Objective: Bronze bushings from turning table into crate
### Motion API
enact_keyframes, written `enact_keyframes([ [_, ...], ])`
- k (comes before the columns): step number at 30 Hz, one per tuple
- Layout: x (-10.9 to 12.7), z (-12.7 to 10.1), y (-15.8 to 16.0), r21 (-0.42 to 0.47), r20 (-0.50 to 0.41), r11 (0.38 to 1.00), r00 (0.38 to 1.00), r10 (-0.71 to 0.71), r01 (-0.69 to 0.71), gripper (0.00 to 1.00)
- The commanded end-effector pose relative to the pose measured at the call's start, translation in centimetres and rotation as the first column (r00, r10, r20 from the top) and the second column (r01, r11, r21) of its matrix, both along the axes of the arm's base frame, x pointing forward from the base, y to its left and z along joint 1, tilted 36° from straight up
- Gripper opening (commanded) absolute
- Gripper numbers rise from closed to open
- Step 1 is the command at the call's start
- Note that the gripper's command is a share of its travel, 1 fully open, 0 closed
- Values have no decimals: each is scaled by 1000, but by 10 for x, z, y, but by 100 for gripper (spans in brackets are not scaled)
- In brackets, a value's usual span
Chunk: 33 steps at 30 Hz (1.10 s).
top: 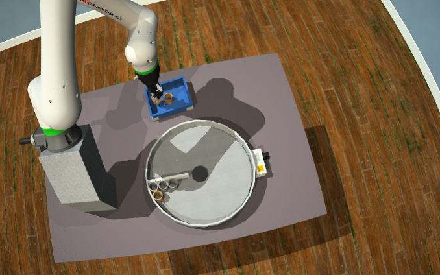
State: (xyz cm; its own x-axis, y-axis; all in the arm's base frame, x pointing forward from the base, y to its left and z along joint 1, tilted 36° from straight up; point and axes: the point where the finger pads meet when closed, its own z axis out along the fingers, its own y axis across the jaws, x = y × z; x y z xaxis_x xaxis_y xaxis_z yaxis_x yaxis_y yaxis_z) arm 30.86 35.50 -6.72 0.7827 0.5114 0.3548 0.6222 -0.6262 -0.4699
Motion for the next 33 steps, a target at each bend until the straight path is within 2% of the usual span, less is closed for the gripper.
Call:
enact_keyframes([
  [1, 0, -6, 5, 0, 0, 1000, 1000, 0, 0, 0],
  [15, 0, -18, 13, 0, 0, 1000, 1000, 0, 0, 0],
  [33, 0, -18, 13, 0, 0, 1000, 1000, 0, 0, 0],
])
